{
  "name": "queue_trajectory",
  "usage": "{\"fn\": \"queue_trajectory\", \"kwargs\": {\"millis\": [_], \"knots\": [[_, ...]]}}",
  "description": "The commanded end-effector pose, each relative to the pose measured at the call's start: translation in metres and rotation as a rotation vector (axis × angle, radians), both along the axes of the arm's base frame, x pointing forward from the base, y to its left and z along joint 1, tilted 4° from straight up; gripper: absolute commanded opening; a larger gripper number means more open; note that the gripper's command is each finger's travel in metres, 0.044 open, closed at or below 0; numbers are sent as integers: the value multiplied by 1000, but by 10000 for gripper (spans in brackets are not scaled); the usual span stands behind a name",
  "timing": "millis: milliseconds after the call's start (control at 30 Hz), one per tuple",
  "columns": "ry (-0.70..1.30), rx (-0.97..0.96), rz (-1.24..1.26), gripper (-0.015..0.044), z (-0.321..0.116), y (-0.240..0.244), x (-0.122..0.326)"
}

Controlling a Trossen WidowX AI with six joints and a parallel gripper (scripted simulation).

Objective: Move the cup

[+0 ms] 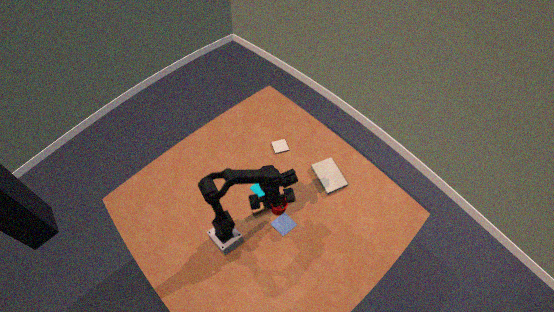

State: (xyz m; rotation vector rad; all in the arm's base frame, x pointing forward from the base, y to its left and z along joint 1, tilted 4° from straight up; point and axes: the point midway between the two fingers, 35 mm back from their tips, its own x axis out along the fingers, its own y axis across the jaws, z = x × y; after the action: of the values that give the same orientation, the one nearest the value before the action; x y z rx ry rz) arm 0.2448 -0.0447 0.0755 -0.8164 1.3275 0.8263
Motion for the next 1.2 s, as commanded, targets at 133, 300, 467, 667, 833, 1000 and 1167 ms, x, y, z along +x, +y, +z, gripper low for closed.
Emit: {"fn": "queue_trajectory", "kwargs": {"millis": [133, 300, 467, 667, 833, 1000, 1167], "knots": [[-1, 0, -3, 0, 2, 13, 4], [-2, 1, -3, 0, 2, 22, 6], [-2, 2, -3, 0, 3, 30, 8], [-2, 3, -3, 0, 4, 41, 11], [-2, 4, -3, 0, 5, 50, 13], [-3, 5, -3, 0, 5, 59, 15], [-3, 6, -3, 0, 6, 68, 17]]}}
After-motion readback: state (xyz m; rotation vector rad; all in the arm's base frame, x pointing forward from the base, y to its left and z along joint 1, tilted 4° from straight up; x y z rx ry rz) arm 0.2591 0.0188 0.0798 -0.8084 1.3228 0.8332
